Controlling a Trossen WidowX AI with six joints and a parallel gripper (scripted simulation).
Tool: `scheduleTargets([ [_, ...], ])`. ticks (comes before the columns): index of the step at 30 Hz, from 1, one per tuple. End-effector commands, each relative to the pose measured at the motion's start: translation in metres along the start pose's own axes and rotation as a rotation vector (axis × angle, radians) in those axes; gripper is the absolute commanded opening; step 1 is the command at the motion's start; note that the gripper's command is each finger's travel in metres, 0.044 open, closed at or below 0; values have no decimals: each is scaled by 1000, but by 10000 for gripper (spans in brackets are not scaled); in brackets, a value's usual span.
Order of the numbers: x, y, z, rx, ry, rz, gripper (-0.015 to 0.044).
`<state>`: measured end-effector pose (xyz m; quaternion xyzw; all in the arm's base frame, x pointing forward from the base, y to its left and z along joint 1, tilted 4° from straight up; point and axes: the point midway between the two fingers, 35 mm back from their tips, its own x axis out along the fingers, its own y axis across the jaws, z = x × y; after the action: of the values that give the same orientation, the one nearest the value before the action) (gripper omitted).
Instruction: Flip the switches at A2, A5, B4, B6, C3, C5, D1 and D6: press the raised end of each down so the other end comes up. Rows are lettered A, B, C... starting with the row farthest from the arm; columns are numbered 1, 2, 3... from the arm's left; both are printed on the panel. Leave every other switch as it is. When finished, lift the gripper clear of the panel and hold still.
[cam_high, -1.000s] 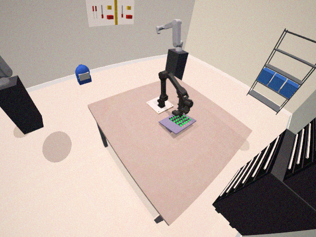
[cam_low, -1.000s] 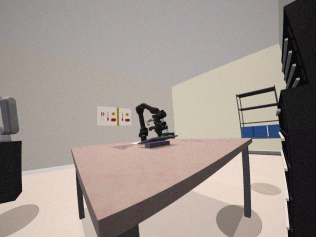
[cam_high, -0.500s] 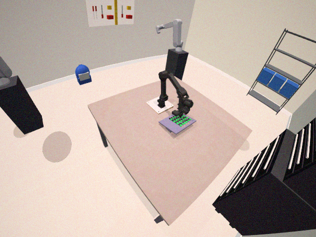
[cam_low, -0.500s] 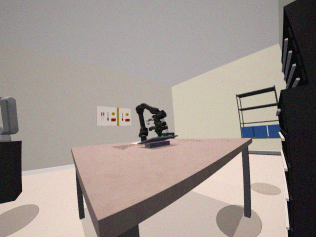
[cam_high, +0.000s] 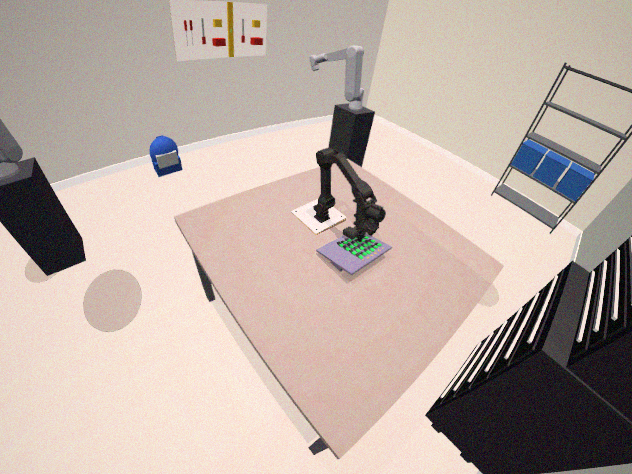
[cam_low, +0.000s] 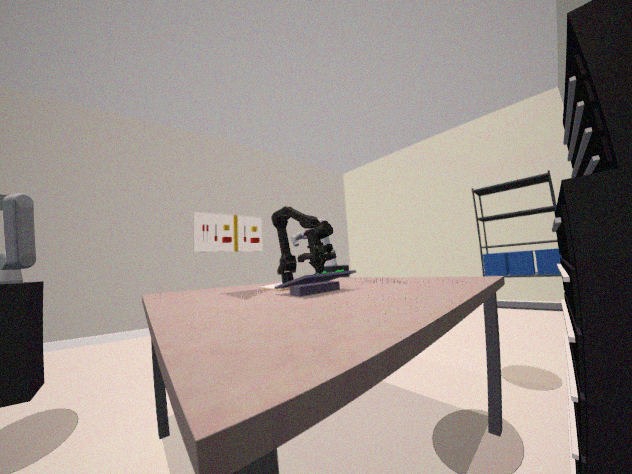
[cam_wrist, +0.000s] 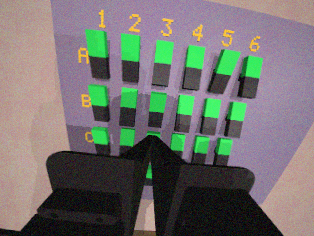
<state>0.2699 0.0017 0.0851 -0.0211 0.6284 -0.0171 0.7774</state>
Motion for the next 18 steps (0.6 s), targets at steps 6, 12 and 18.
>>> scheduleTargets([
  [6, -2, 0, 0, 0, 0, 0, 0],
  [12, -64, 0, -3, -4, -21, -4, 0],
  [18, -63, -6, -5, -4, -20, -5, 0],
])
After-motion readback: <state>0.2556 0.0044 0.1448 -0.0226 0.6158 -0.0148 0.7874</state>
